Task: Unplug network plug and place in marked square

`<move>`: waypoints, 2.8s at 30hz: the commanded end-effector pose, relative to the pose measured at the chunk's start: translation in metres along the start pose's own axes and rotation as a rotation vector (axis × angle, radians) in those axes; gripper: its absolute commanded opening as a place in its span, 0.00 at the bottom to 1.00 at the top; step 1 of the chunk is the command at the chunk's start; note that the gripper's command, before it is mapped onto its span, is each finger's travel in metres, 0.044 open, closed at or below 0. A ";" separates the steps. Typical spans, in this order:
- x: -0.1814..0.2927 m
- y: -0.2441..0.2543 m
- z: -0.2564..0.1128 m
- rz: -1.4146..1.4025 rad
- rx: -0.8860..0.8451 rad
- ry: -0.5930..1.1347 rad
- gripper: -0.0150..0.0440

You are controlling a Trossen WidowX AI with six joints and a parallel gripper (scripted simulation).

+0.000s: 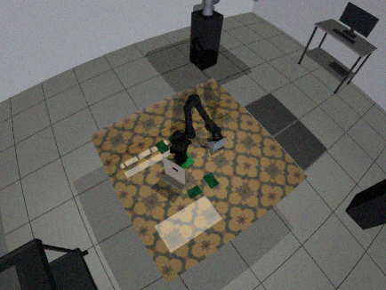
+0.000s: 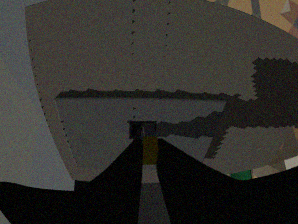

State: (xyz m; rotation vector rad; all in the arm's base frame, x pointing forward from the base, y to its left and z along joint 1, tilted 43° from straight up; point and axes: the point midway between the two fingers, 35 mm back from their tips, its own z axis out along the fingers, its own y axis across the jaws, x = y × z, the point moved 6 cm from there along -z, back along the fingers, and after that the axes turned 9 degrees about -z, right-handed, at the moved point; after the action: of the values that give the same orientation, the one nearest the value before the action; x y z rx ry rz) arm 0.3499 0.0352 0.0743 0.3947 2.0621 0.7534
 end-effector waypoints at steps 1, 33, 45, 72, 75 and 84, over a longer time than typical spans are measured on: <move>0.001 0.000 -0.004 0.002 0.001 -0.001 0.25; 0.004 0.001 -0.021 0.002 0.002 0.000 0.25; 0.005 0.001 -0.028 0.002 0.002 0.000 0.25; 0.006 0.001 -0.041 0.002 0.003 0.001 0.25; 0.007 0.001 -0.042 0.002 0.003 0.001 0.25; 0.007 0.001 -0.046 0.002 0.003 0.001 0.25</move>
State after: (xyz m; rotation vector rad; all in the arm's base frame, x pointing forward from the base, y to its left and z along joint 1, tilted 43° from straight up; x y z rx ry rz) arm 0.3102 0.0227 0.0896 0.4043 2.0632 0.7499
